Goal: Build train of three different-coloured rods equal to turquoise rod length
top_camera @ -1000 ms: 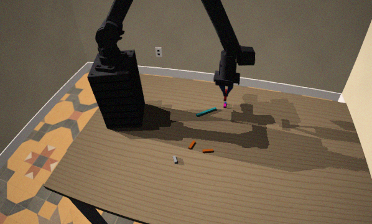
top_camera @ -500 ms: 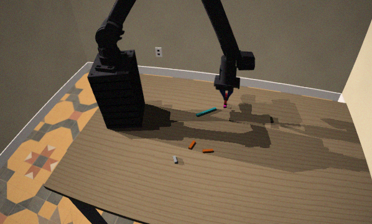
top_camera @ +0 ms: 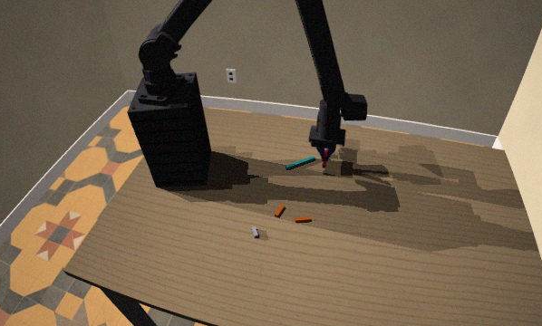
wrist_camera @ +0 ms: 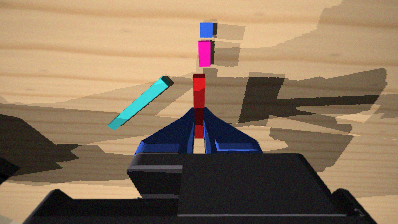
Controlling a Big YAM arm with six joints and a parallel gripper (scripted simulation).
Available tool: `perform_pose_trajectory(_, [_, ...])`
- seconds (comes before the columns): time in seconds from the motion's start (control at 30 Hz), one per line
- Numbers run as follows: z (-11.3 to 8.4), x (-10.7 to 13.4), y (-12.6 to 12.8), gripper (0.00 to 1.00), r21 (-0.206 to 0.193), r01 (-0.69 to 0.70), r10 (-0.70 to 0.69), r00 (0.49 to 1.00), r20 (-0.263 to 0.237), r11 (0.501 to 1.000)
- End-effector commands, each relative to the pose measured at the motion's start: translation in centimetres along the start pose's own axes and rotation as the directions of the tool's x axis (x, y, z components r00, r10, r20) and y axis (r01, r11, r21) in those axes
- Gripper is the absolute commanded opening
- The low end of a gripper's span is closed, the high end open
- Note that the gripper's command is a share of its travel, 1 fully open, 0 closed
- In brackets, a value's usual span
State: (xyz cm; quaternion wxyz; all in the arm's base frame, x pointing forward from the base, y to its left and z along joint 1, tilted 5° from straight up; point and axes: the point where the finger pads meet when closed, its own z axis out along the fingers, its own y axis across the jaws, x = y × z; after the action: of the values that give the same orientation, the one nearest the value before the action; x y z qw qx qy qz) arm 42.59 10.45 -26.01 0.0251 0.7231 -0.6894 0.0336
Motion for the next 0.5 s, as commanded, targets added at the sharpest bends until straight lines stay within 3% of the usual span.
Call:
perform_pose_trajectory(0.0, [0.79,-0.19,-1.89,0.04,0.038,-0.002,0.002,1.0,0.009,0.999])
perform_pose_trajectory(0.47, [1.23,-0.07,-1.28,0.04,0.028,-0.002,0.002,1.0,0.007,1.0])
